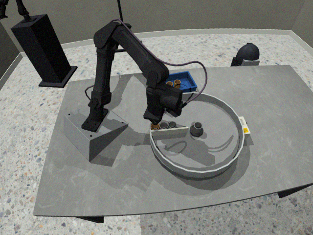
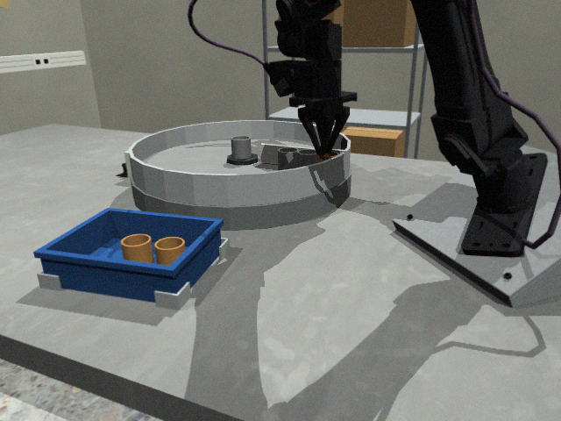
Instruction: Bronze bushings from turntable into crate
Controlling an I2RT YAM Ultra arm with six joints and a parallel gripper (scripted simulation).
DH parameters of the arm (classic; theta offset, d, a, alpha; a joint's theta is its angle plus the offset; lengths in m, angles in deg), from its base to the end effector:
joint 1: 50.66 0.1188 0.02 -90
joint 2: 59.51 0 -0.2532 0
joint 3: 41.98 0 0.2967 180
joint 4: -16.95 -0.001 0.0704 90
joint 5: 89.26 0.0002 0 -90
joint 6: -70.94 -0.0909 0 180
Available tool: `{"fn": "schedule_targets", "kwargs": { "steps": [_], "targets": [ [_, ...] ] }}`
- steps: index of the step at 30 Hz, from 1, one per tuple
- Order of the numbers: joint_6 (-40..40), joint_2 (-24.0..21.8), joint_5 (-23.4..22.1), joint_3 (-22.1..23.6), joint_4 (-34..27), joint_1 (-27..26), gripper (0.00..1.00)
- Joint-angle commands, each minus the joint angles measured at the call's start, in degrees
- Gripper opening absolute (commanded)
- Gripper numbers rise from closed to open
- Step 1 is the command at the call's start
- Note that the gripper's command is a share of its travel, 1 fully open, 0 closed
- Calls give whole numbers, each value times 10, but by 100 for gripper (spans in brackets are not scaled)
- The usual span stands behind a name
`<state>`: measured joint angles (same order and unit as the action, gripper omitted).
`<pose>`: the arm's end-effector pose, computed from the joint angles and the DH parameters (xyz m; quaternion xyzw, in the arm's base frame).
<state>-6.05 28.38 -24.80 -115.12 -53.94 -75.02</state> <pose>0.2981 -0.0908 0.1443 0.0880 0.9706 0.1974 0.1059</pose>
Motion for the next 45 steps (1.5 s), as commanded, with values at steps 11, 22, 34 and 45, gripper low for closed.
{"fn": "schedule_targets", "kwargs": {
  "steps": [11, 22, 34, 45],
  "targets": [
    [-1, -19, 1, -20, -1, -5, 15],
    [-1, -19, 1, -20, -1, -5, 15],
    [0, -16, 1, -27, -9, -7, 15],
    [0, -16, 1, -28, -3, -7, 15]
  ]
}}
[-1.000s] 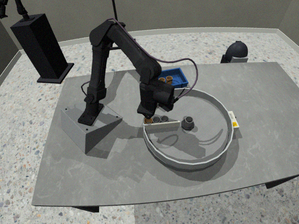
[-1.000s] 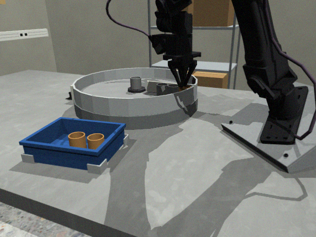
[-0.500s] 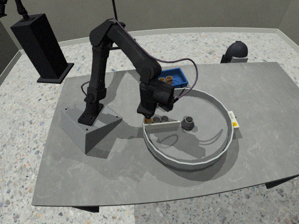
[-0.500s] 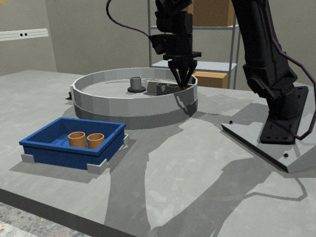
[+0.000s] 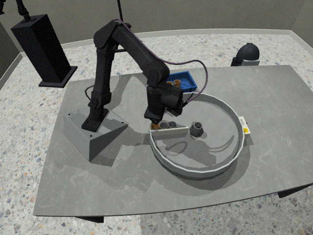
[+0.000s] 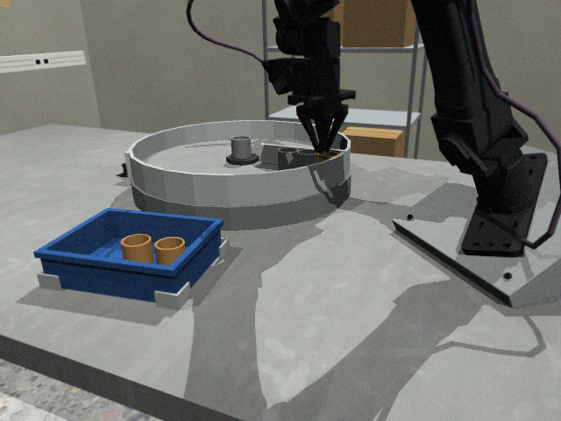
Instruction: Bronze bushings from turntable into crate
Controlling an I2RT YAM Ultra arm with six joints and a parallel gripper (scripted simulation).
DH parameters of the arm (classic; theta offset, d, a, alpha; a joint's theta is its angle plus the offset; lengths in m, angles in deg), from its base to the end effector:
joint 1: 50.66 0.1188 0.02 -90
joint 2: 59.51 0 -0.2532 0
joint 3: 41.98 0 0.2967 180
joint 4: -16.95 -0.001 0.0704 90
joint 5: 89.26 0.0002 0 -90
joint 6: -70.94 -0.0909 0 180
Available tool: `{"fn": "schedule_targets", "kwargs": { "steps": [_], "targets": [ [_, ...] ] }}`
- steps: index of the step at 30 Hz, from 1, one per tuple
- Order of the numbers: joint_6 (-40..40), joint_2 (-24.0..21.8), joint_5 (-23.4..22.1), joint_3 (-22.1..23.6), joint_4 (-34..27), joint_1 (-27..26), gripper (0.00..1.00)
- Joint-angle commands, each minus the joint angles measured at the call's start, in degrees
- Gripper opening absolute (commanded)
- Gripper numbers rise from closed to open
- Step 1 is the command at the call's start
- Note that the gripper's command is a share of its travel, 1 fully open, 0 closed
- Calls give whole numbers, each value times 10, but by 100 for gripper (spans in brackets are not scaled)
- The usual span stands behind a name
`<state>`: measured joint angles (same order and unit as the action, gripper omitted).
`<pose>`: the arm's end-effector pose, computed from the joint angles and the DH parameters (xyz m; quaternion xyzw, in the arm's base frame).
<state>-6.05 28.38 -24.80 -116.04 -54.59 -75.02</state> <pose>0.2998 -0.0916 0.1490 0.0875 0.9706 0.1966 0.1081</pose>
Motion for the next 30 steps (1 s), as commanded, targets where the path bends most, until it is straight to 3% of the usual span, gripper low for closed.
{"fn": "schedule_targets", "kwargs": {
  "steps": [1, 27, 30],
  "targets": [
    [0, -16, 1, -19, 4, -7, 15],
    [-1, -16, 1, -18, 10, -6, 15],
    [-7, -7, 1, 4, 16, 4, 15]
  ]
}}
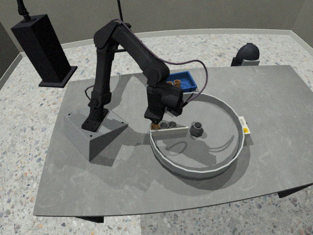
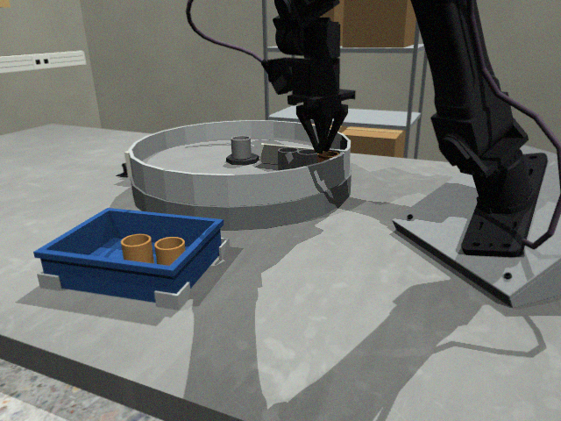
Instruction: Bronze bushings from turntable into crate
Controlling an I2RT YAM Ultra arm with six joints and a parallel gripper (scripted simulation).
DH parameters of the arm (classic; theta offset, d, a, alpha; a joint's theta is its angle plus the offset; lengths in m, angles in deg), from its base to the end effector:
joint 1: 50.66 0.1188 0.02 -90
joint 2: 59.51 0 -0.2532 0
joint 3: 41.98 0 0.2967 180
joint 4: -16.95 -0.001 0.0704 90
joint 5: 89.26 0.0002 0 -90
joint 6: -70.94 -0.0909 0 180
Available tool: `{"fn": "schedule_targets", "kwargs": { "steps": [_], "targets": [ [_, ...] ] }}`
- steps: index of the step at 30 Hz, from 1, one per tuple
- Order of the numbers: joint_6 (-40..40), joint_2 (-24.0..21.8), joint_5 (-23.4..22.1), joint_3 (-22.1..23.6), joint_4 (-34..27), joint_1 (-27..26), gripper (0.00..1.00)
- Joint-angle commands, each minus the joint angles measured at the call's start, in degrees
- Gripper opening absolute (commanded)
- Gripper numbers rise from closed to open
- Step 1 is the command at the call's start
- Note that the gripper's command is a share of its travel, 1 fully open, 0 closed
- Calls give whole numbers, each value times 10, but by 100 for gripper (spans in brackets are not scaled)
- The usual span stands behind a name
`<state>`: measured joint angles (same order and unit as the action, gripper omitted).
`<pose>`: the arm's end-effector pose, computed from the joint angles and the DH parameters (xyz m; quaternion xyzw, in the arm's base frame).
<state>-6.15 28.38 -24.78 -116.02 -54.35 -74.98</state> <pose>0.3003 -0.0917 0.1489 0.0876 0.9705 0.1960 0.1095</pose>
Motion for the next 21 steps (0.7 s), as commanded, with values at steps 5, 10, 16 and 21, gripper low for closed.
{"fn": "schedule_targets", "kwargs": {
  "steps": [5, 10, 16, 21],
  "targets": [
    [-13, 10, 3, 23, 33, 8, 15],
    [-18, 8, 3, 31, 46, 15, 15],
    [-23, 12, 3, 38, 58, 16, 15],
    [-21, 7, 3, 29, 59, 14, 15]
  ]
}}
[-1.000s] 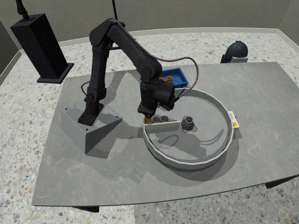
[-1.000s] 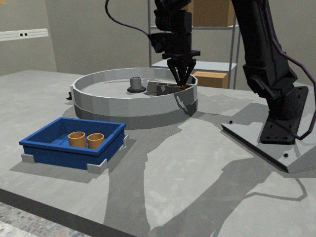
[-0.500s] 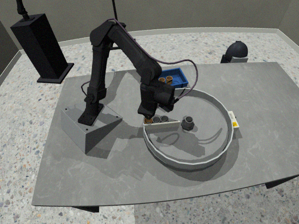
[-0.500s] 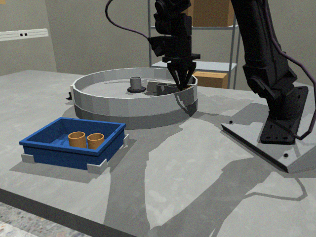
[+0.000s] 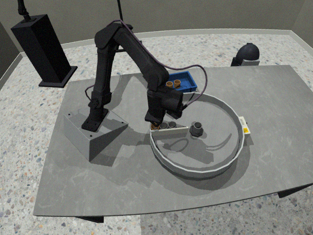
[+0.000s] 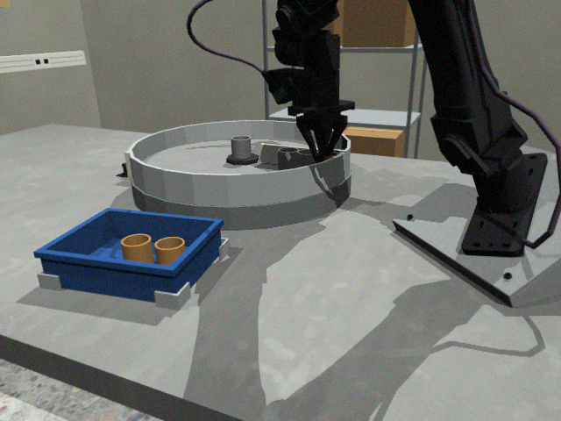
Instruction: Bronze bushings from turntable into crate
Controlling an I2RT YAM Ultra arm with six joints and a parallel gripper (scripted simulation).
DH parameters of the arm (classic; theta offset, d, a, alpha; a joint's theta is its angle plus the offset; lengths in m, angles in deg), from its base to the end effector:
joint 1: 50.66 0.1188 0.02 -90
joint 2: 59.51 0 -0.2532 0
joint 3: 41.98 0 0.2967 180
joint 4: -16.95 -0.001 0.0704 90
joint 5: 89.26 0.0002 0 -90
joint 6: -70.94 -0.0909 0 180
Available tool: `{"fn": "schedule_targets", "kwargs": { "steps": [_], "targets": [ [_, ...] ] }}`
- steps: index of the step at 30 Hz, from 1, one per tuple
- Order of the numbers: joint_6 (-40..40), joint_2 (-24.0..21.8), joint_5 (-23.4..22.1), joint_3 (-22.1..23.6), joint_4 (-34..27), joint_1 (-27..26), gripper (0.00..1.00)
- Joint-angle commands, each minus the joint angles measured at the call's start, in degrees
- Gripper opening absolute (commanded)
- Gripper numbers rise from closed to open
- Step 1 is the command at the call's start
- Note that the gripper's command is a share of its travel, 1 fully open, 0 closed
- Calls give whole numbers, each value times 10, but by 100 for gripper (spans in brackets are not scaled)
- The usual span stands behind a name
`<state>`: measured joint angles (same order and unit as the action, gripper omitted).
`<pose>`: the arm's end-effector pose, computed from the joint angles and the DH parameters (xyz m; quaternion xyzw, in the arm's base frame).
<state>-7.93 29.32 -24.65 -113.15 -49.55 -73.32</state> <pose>0.3041 -0.0836 0.1302 0.0867 0.9705 0.1956 0.1113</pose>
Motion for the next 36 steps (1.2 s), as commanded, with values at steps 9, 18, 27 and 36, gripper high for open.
{"fn": "schedule_targets", "kwargs": {
  "steps": [9, 18, 27, 36],
  "targets": [
    [-3, -2, 1, 0, 8, -2, 15],
    [-3, -2, 1, 0, 8, -2, 15],
    [-3, -2, 1, 0, 8, -2, 15],
    [-7, 7, 0, 13, 15, 3, 15]
  ]
}}
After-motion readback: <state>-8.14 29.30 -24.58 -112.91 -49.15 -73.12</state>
